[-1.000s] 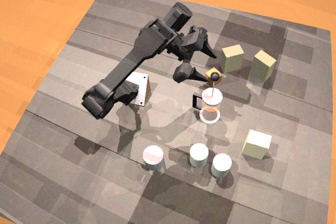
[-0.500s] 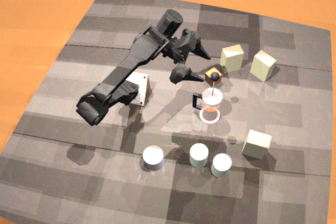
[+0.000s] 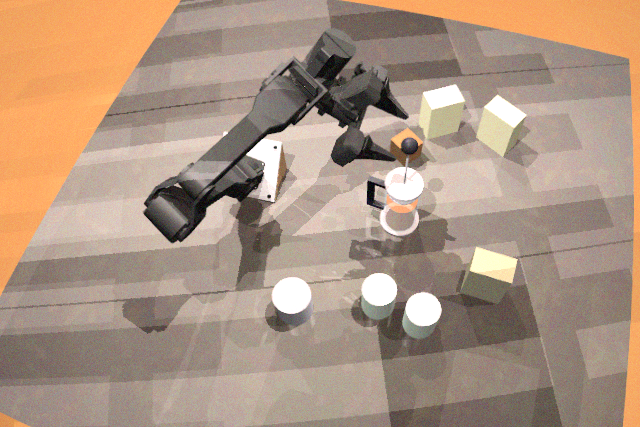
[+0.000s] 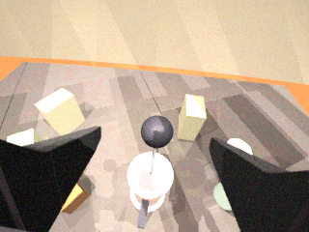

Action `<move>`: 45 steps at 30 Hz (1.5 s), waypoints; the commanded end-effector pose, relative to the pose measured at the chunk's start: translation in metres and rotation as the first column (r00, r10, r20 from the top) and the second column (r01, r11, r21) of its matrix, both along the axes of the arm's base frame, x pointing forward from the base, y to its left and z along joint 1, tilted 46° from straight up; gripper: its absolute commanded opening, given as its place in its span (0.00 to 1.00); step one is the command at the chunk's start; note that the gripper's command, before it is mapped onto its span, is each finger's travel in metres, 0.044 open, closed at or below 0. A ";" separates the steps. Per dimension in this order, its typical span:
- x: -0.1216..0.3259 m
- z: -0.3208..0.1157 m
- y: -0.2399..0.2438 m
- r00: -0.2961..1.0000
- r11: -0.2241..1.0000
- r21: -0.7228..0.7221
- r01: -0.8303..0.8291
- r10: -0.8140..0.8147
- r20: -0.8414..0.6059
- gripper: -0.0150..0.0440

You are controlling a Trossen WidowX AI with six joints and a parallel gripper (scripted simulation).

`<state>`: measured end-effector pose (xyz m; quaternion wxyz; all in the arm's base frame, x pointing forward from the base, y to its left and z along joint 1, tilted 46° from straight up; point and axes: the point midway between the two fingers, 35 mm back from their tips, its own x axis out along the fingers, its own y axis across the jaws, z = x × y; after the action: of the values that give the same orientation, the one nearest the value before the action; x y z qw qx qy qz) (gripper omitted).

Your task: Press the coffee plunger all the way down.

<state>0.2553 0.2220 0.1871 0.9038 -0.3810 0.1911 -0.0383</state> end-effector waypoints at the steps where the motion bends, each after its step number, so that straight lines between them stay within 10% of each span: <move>1: 0.007 -0.003 -0.002 1.000 1.000 -0.003 -0.002 0.002 -0.004 1.00; 14: 0.023 -0.007 -0.007 1.000 1.000 -0.004 -0.004 0.004 0.003 1.00; 26: 0.023 -0.007 -0.007 1.000 1.000 -0.004 -0.004 0.004 0.003 0.47; 45: 0.026 -0.015 -0.013 1.000 1.000 -0.003 -0.003 0.003 0.001 0.46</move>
<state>0.2794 0.2144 0.1787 0.9046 -0.3819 0.1854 -0.0376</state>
